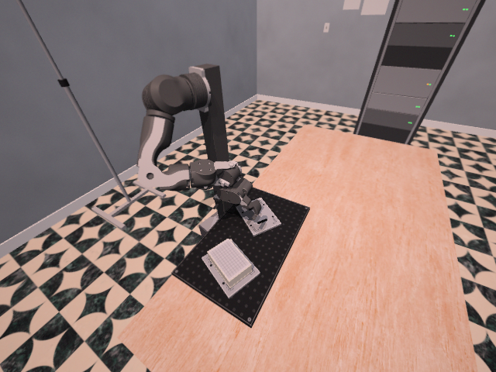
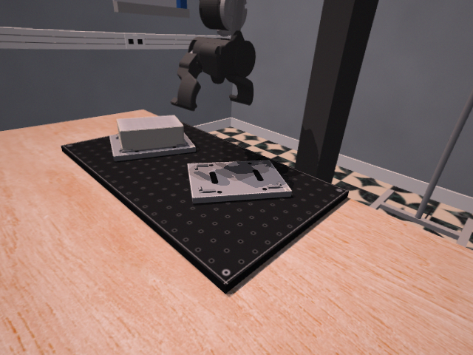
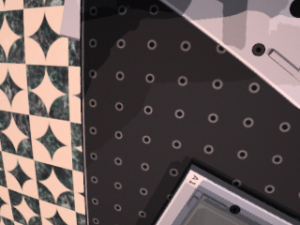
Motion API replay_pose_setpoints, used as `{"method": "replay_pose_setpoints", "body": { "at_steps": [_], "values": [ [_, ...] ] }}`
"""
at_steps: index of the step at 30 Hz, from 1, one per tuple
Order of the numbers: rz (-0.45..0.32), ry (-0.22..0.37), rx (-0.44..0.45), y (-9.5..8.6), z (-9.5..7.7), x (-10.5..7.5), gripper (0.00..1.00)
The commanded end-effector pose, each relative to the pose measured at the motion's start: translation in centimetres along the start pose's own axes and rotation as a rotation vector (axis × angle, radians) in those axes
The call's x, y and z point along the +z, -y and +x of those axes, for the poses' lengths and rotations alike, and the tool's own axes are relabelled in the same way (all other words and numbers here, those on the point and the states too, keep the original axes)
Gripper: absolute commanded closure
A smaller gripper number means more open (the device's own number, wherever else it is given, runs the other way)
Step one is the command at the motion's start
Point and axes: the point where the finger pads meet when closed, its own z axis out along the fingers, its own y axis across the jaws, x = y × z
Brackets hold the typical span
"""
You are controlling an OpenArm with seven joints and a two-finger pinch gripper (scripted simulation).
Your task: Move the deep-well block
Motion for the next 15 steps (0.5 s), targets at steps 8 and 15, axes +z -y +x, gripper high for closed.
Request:
{"method": "replay_pose_setpoints", "body": {
  "at_steps": [8, 15],
  "values": [
    [-0.003, -0.001, 0.0, -0.1, 0.0, -0.1, 0.0],
    [0.009, -0.009, -0.155, -0.9, -2.6, -0.1, 0.1]
  ]
}}
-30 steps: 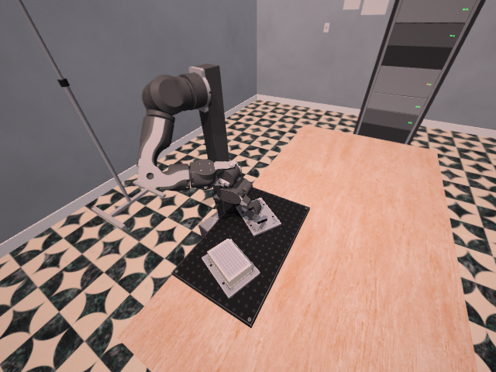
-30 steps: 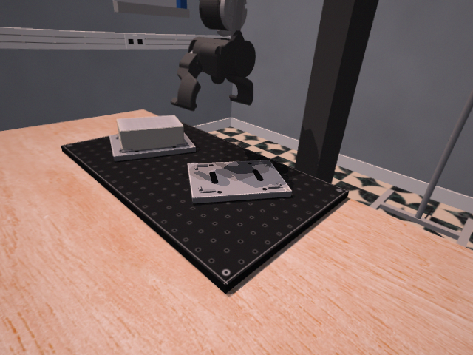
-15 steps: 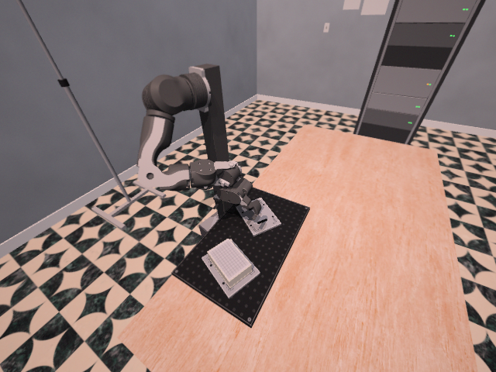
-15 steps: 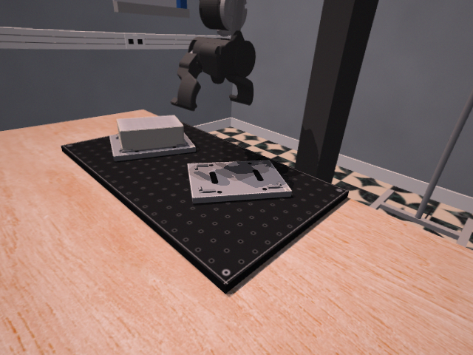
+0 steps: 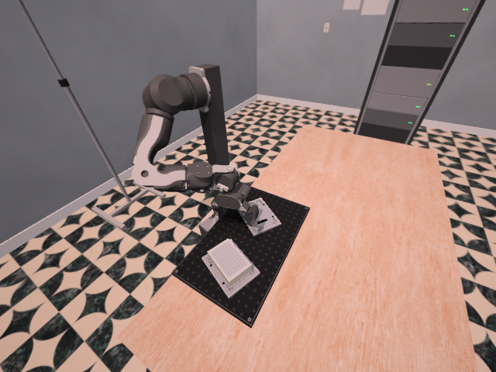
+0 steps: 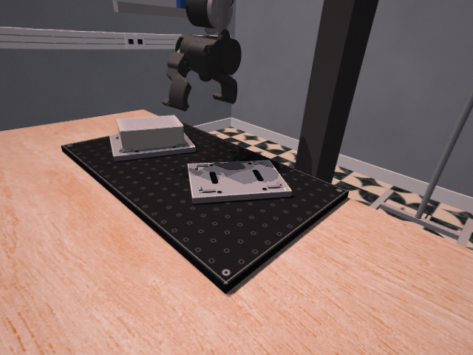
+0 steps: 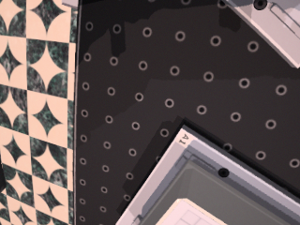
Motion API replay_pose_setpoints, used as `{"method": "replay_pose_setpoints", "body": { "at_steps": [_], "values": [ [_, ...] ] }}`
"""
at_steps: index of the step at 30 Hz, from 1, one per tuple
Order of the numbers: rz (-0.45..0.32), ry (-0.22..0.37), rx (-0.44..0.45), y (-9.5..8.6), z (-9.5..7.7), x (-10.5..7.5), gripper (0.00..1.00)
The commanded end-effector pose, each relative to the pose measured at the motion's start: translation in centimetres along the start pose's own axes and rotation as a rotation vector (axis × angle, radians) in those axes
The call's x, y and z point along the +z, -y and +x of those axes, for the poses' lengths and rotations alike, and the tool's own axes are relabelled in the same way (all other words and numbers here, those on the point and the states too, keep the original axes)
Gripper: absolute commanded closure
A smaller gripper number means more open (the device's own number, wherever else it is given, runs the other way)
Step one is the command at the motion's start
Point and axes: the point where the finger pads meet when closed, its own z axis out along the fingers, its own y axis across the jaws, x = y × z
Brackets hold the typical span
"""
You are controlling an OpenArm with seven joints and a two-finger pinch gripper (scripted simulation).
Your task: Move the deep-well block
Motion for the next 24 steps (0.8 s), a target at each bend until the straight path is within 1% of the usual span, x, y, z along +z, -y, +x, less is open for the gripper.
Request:
{"method": "replay_pose_setpoints", "body": {
  "at_steps": [1, 2, 4, 14, 19, 24],
  "values": [
    [-0.001, -0.034, -0.115, -0.4, -0.7, 0.0, 0.13],
    [0.002, -0.036, -0.167, -0.6, -1.6, 0.0, 0.17],
    [0.002, -0.036, -0.167, -0.6, -1.6, 0.0, 0.23],
    [0.002, -0.036, -0.167, -0.6, -1.6, 0.0, 0.23],
    [0.023, -0.047, -0.425, -1.4, -6.0, 0.0, 0.23],
    [0.023, -0.047, -0.425, -1.4, -6.0, 0.0, 0.23]
  ]
}}
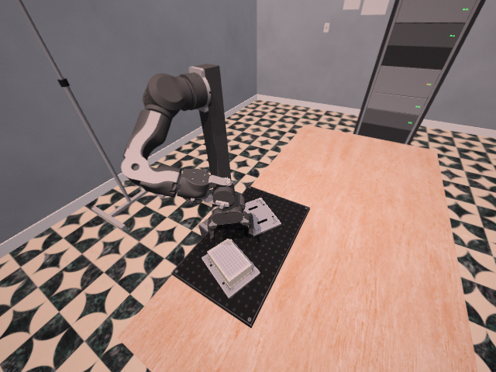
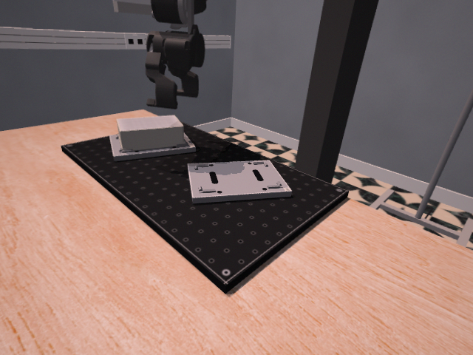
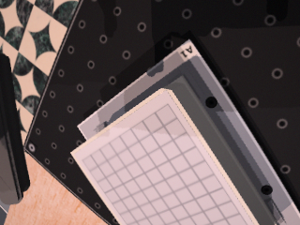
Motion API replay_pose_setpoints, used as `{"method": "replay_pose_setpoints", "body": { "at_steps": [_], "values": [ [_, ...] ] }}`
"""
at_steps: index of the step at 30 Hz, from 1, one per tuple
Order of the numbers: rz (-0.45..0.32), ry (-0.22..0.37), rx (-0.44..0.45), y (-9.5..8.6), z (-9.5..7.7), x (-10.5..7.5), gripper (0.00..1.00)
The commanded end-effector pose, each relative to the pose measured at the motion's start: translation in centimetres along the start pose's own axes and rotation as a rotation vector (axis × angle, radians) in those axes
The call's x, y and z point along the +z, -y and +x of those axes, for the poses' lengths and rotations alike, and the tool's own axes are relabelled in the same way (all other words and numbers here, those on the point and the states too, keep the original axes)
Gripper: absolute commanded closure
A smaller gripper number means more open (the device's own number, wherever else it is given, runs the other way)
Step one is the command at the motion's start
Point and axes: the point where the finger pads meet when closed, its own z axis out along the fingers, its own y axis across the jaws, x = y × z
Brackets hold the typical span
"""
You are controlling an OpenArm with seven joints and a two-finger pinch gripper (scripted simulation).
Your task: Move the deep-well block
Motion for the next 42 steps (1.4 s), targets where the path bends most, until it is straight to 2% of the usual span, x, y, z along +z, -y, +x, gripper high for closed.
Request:
{"method": "replay_pose_setpoints", "body": {
  "at_steps": [1, 7, 12, 24, 29, 42],
  "values": [
    [-0.004, 0.006, -0.001, 0.0, -0.3, -0.1, 0.23],
    [-0.004, 0.006, -0.001, 0.0, -0.3, -0.1, 0.23],
    [0.019, -0.006, -0.259, 1.0, -4.7, -0.4, 0.23],
    [0.019, -0.006, -0.259, 1.0, -4.7, -0.4, 0.23],
    [0.037, -0.017, -0.517, 1.5, -7.3, -0.5, 0.23],
    [0.041, -0.014, -0.531, 1.5, -7.3, -0.5, 0.23]
  ]
}}
